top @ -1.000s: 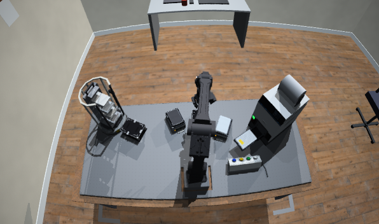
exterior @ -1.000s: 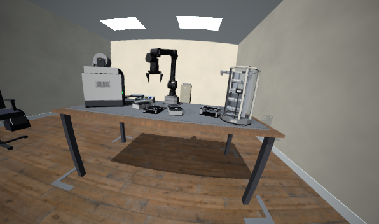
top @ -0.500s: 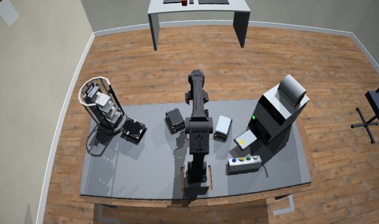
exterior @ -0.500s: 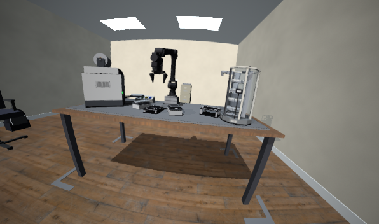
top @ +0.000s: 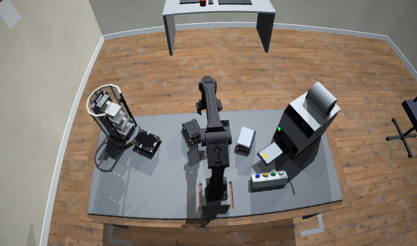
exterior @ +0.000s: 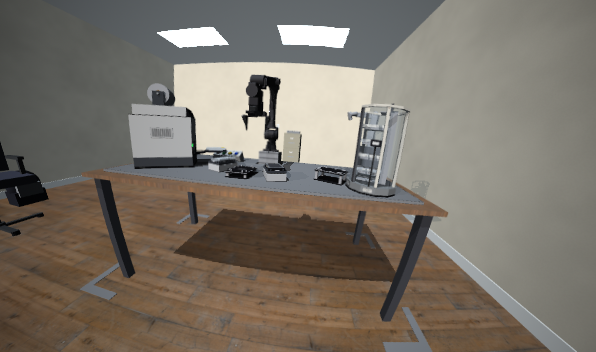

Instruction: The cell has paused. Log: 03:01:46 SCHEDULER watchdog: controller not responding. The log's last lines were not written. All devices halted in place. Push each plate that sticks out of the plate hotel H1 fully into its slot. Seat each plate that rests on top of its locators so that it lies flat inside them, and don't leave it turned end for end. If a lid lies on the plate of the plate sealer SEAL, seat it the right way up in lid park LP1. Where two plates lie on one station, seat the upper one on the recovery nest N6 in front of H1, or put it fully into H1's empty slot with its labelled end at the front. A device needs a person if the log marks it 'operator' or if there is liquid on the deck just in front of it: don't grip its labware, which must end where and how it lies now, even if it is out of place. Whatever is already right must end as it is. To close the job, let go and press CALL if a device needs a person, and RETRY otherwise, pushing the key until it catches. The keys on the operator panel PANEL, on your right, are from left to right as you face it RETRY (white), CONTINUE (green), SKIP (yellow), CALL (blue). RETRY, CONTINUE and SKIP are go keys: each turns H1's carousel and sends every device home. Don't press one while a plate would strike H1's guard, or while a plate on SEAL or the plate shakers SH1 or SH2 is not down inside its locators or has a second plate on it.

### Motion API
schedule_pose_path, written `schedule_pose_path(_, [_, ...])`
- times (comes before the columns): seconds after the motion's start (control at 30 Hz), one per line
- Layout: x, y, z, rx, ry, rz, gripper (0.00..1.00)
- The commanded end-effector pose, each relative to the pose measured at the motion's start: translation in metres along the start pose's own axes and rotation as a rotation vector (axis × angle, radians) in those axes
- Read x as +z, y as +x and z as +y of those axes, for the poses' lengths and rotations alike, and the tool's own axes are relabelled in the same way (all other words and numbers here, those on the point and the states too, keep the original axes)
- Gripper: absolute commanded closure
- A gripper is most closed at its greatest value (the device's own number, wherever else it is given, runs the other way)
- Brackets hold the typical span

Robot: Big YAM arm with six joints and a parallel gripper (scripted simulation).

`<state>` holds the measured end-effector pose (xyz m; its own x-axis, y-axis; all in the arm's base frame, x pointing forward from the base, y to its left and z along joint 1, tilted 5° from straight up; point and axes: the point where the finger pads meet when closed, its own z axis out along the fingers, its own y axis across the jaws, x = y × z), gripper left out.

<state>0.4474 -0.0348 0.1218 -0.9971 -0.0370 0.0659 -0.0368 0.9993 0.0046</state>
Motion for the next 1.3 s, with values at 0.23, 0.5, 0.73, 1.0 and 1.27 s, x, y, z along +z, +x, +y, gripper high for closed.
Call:
schedule_pose_path(0.23, [-0.006, -0.013, 0.034, -0.268, -0.002, -0.003, 0.00])
schedule_pose_path(0.5, [-0.013, -0.022, 0.061, -0.246, 0.000, -0.022, 0.00])
schedule_pose_path(0.73, [-0.013, -0.023, 0.079, -0.246, 0.000, -0.022, 0.00])
schedule_pose_path(1.0, [-0.013, -0.025, 0.106, -0.246, -0.003, -0.022, 0.00])
schedule_pose_path(1.27, [-0.013, -0.026, 0.127, -0.247, -0.003, -0.022, 0.00])
